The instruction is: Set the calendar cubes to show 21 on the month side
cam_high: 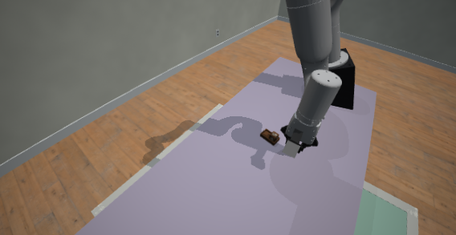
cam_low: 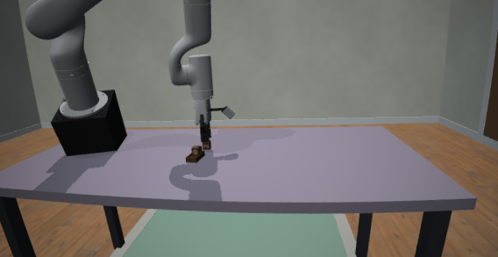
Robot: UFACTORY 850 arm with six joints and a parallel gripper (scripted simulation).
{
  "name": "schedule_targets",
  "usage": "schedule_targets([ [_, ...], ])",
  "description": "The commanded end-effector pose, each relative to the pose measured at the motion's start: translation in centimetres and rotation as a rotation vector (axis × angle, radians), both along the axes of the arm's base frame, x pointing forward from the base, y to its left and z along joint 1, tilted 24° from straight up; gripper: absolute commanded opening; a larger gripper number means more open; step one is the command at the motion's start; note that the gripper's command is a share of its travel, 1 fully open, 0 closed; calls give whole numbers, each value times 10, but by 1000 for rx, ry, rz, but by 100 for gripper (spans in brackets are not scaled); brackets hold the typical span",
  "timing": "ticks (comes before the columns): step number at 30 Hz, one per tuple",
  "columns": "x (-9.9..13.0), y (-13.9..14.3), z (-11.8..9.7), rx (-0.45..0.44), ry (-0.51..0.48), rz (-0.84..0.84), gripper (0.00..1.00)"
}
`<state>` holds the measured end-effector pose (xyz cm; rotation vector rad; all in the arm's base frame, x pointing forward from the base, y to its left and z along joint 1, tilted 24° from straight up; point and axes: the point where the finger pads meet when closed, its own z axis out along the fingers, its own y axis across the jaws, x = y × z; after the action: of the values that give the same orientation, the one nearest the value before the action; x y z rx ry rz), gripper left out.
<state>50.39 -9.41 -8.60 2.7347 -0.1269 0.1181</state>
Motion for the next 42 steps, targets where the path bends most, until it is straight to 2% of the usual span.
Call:
schedule_targets([
  [1,1,0,0,0,-1,0,47],
  [11,0,5,11,0,-1,0,47],
  [23,-2,19,45,0,-1,0,47],
  [35,-3,18,46,-8,-9,4,47],
  [42,-6,12,47,-40,-61,27,47],
])
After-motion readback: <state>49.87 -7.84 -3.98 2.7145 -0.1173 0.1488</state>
